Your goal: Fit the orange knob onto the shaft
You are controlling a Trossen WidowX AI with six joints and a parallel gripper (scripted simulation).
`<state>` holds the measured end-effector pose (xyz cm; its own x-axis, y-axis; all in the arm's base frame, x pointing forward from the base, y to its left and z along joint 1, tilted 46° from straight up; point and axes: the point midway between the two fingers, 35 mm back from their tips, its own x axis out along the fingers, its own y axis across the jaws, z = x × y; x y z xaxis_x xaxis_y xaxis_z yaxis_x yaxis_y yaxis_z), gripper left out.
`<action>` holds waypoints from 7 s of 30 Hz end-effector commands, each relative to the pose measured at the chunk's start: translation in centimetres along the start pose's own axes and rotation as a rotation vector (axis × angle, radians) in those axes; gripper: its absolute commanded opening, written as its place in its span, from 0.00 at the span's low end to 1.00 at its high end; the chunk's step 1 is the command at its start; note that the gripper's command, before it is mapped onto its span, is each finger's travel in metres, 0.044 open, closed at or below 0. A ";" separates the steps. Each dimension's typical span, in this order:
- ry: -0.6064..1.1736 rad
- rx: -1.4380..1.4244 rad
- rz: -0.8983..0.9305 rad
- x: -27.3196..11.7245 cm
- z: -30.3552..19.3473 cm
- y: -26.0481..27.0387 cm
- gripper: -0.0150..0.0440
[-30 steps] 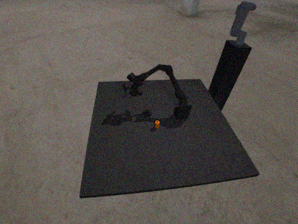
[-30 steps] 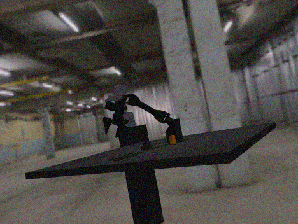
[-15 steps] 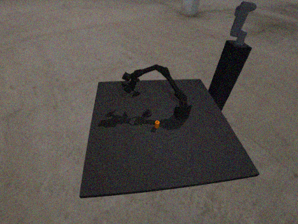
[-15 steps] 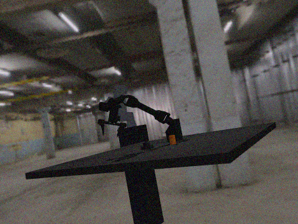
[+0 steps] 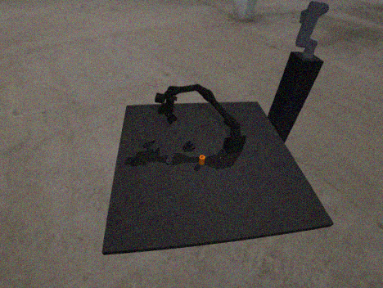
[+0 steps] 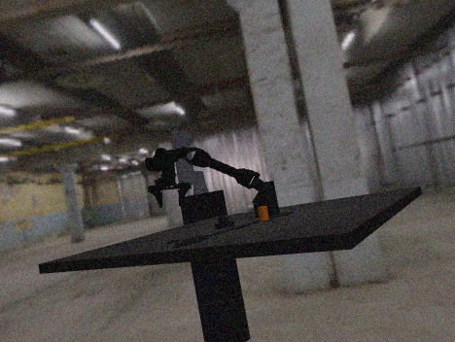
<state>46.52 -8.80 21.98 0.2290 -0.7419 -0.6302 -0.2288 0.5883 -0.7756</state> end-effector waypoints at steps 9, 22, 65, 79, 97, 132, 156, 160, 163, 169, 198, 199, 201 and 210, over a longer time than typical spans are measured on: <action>0.098 0.358 0.076 -0.5 -1.4 0.2 1.00; 0.088 0.353 0.137 -2.5 0.7 14.4 1.00; 0.103 0.353 0.089 1.9 -12.7 37.7 1.00; 0.103 0.353 0.089 4.1 -12.8 38.0 1.00; 0.103 0.352 0.086 7.0 -13.1 38.2 1.00; 0.090 0.304 0.090 2.4 -11.8 37.9 0.25; 0.104 0.350 0.102 -5.6 -11.3 35.3 0.25; 0.103 0.349 0.107 -5.2 -10.9 34.2 0.25; 0.102 0.348 0.111 -4.9 -10.7 33.5 0.25; 0.101 0.347 0.116 -4.2 -10.3 31.8 0.25; 0.097 0.350 0.106 -0.7 -9.8 23.6 0.25; 0.097 0.350 0.104 -0.5 -9.8 23.3 0.25; 0.098 0.351 0.102 -0.3 -9.9 22.7 0.25; 0.101 0.353 0.086 0.8 -10.4 20.1 0.25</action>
<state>32.05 -0.14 5.46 0.1144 -0.6979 -0.7070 0.0998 0.7161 -0.6908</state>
